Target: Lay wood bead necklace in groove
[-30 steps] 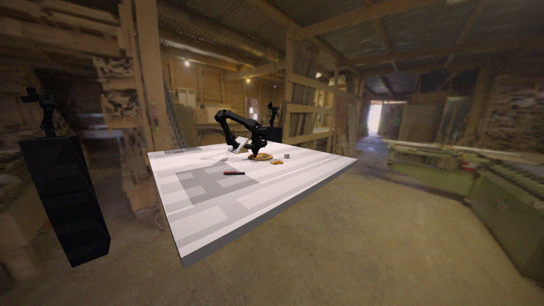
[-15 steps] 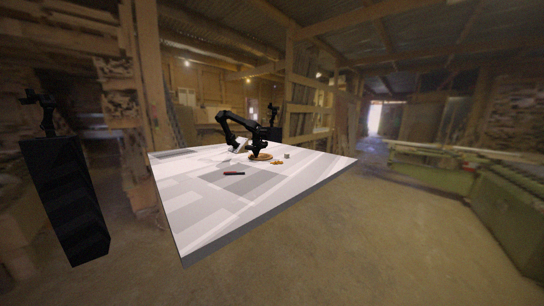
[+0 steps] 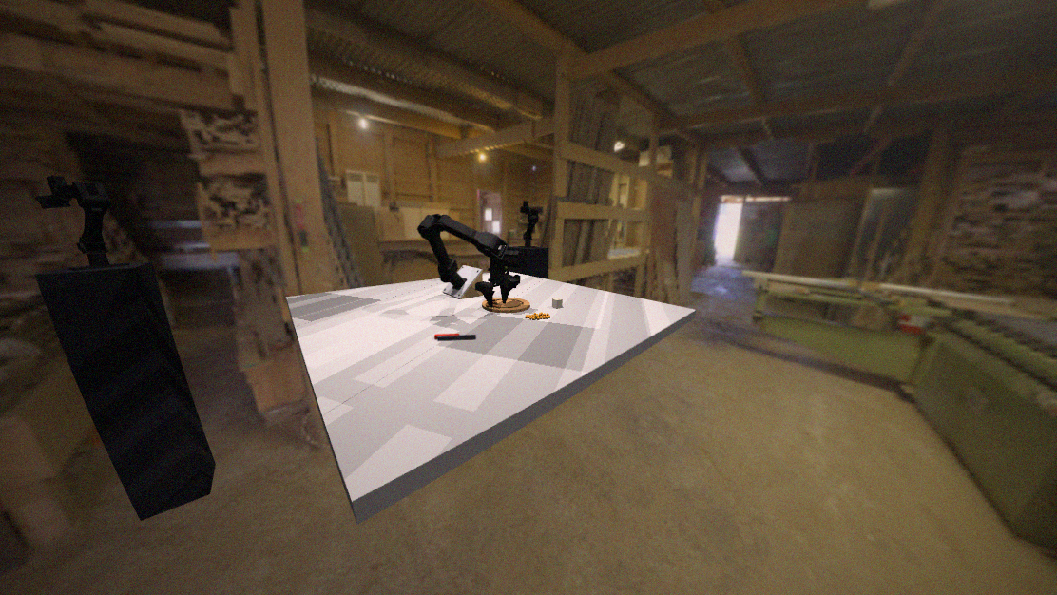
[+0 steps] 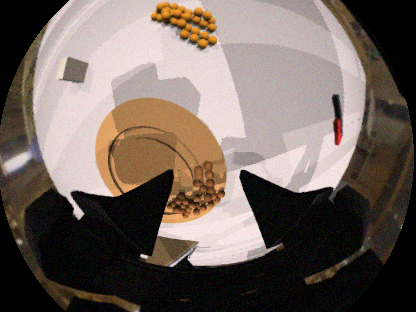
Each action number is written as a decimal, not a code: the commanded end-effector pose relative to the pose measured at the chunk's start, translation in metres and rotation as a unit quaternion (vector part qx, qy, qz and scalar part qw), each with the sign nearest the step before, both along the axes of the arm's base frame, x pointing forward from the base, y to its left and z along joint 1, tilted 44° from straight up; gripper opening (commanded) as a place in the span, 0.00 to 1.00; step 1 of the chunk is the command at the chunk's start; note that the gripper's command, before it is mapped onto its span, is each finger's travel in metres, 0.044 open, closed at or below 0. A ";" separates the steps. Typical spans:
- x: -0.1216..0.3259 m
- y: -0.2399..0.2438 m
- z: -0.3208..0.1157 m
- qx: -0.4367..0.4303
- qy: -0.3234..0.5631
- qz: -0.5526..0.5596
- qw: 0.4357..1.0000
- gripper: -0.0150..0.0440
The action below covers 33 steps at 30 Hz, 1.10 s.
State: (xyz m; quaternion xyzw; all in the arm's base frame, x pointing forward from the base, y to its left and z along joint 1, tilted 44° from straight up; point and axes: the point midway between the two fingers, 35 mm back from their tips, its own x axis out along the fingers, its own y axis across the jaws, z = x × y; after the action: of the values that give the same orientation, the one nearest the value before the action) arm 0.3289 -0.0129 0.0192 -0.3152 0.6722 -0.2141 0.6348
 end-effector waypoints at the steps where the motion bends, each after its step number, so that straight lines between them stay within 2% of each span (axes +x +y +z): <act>1: 0.000 0.000 0.000 0.000 0.000 0.000 1.000 1.00; 22: 0.000 0.003 0.004 0.000 -0.001 0.000 1.000 1.00; 33: -0.043 0.040 0.004 0.001 -0.026 -0.028 0.999 0.51</act>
State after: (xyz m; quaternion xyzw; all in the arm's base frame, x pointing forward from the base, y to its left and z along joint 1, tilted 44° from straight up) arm 0.2940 0.0230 0.0230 -0.2969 0.6640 -0.2333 0.6454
